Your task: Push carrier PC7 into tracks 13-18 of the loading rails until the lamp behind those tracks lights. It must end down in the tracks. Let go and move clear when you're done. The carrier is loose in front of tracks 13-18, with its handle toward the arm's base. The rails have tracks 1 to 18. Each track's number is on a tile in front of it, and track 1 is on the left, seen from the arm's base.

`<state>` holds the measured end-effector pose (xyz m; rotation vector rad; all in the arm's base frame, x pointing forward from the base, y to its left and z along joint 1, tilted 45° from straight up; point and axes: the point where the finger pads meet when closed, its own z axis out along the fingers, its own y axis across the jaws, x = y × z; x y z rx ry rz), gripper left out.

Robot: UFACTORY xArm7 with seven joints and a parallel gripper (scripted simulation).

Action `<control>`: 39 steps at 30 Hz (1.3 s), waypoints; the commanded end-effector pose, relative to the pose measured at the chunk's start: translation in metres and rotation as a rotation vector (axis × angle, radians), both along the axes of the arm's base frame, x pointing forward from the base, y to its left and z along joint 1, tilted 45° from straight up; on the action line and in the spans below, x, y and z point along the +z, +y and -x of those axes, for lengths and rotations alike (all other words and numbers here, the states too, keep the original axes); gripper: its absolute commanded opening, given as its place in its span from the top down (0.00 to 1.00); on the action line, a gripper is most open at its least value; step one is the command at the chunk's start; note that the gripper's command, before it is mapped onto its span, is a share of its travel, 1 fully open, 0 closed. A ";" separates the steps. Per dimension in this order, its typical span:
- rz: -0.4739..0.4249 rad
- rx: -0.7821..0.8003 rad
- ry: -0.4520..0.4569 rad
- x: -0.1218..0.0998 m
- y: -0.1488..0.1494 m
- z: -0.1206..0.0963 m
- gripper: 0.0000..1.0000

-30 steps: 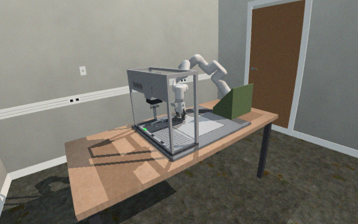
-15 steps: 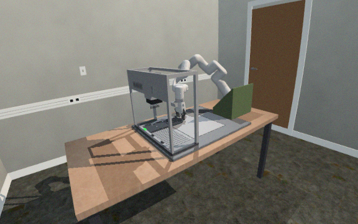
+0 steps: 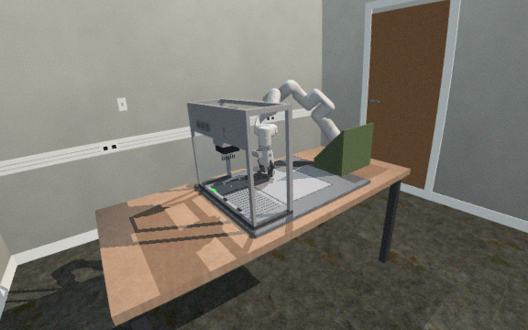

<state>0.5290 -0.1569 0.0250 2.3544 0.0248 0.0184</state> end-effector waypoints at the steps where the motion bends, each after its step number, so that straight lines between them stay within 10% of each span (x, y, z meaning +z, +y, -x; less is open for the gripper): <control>1: -0.002 0.004 -0.003 0.001 0.002 -0.001 0.18; 39: -0.002 0.004 -0.003 0.017 0.018 0.007 0.18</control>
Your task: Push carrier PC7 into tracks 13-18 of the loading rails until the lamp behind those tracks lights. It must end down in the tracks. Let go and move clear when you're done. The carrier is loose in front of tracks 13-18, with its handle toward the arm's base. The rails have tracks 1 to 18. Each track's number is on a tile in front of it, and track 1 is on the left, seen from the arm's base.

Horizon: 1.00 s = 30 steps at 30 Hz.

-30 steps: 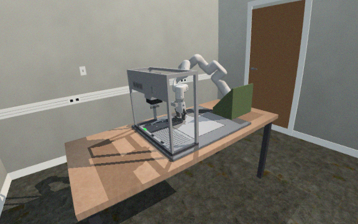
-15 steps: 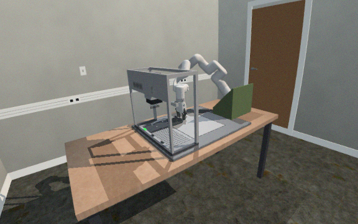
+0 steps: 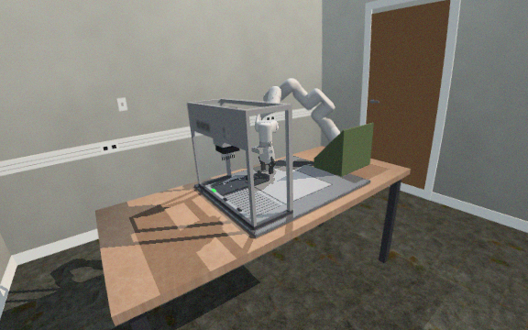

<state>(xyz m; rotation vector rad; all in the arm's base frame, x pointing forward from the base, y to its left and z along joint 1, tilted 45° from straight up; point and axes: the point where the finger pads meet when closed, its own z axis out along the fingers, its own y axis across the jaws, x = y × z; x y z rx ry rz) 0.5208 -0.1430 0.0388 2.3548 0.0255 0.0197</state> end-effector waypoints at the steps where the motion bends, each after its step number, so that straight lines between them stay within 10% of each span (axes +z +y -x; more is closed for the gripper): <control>1: -0.001 0.003 -0.002 0.005 0.006 -0.001 0.18; 30: -0.001 0.003 -0.002 0.036 0.038 0.000 0.18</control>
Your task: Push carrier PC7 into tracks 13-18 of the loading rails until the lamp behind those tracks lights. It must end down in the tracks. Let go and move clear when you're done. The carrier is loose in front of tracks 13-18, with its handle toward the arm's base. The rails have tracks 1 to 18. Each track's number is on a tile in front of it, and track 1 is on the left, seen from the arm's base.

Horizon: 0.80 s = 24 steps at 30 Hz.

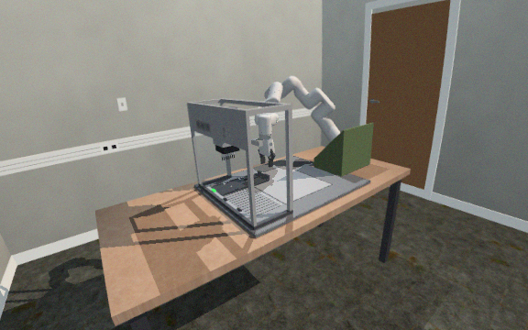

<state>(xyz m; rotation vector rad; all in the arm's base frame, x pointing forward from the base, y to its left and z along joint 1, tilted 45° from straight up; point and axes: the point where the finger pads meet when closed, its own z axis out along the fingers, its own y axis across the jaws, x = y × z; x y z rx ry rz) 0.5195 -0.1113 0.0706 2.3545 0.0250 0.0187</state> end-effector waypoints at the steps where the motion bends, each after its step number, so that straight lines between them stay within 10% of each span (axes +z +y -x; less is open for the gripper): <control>1: -0.002 0.004 -0.003 0.005 0.006 -0.001 0.18; 24: -0.002 0.004 -0.003 0.028 0.030 -0.001 0.18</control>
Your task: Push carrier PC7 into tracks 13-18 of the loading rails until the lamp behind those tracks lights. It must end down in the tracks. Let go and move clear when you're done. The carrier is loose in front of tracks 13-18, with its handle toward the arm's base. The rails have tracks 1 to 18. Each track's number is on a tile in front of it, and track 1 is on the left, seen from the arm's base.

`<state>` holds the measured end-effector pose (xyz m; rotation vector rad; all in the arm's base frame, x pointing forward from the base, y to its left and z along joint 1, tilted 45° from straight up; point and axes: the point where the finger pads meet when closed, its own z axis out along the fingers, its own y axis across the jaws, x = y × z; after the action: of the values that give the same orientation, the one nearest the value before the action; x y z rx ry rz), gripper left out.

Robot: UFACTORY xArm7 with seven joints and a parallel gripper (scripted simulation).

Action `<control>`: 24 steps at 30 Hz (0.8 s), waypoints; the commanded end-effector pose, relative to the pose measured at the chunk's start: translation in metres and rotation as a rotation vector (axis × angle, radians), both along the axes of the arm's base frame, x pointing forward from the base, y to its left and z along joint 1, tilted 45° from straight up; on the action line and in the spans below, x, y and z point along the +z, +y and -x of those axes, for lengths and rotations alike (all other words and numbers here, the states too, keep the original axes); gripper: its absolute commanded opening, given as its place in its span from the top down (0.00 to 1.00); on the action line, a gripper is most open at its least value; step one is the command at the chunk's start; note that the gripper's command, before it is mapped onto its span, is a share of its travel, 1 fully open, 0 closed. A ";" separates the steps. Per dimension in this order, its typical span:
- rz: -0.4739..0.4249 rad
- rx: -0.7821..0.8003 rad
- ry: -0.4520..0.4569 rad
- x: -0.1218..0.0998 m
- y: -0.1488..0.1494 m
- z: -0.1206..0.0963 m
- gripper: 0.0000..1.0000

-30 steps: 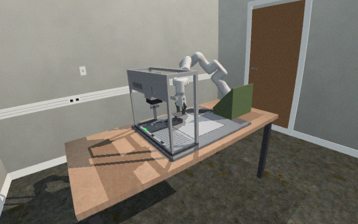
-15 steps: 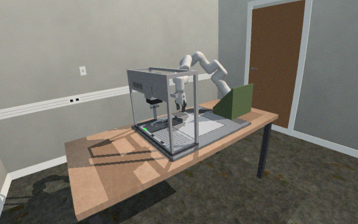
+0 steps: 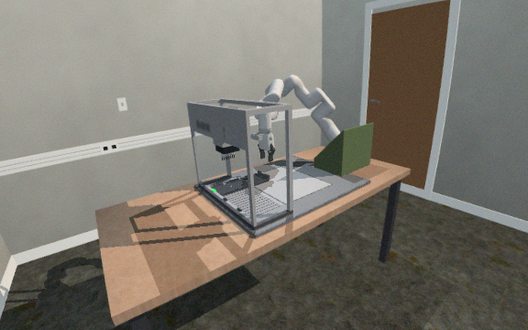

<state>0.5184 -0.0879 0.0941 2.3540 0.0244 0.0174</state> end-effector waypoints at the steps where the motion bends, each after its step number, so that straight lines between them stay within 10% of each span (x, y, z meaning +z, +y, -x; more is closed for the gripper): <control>1: -0.002 0.005 -0.004 0.006 0.007 -0.002 0.18; 24: -0.002 0.005 -0.004 0.031 0.032 -0.001 0.18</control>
<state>0.5180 -0.0616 0.1200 2.3546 0.0252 0.0189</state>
